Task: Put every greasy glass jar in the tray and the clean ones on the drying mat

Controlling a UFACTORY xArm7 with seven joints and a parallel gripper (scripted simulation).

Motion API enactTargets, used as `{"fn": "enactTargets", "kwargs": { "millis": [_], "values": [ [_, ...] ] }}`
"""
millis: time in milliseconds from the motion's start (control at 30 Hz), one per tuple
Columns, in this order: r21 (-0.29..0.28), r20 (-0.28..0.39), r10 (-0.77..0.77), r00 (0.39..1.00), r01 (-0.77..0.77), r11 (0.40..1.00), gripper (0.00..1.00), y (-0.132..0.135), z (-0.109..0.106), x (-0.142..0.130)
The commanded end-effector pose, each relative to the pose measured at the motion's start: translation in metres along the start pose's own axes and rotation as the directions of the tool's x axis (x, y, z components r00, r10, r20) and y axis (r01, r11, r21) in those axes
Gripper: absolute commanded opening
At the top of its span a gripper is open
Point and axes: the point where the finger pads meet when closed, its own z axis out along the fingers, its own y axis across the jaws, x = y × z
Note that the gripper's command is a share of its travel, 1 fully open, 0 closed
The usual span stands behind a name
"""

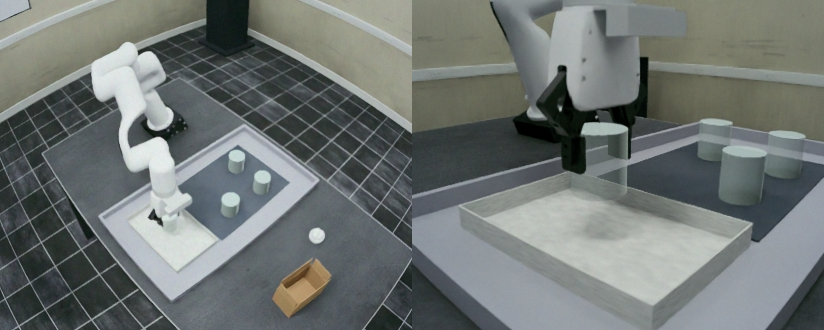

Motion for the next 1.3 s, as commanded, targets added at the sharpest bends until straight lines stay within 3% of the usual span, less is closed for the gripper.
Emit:
{"fn": "enactTargets", "kwargs": {
  "millis": [0,233,1267],
  "values": [
    [-0.002,-0.006,0.0,1.0,0.0,1.0,0.0,0.001,0.009,0.002],
    [-0.002,-0.006,0.0,1.0,0.0,1.0,0.0,0.001,0.027,0.002],
    [-0.002,-0.006,0.0,1.0,0.0,1.0,0.0,0.001,0.052,0.003]
  ]
}}
